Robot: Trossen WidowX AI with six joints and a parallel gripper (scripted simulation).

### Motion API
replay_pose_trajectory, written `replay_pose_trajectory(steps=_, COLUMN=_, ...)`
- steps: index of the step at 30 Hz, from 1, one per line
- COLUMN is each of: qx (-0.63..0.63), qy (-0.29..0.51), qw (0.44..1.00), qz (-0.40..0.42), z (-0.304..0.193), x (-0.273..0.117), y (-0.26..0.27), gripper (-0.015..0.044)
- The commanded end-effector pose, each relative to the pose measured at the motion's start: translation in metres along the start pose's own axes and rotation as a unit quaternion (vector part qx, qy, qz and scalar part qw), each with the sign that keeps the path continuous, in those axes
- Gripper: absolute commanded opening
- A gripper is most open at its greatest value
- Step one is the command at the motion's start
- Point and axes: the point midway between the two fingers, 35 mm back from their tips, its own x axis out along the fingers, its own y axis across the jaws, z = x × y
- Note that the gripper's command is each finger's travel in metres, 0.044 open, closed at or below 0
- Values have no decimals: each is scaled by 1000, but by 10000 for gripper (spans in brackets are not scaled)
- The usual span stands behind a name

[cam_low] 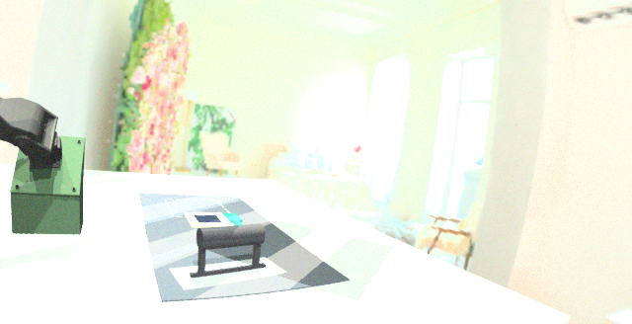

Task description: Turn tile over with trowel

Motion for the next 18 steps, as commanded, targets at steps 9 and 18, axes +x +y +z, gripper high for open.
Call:
replay_pose_trajectory(steps=9, qx=0, qy=0, qw=1000, qz=0, z=0, x=0, y=0, gripper=164)
replay_pose_trajectory(steps=18, qx=0, qy=0, qw=1000, qz=0, z=0, x=0, y=0, gripper=100)
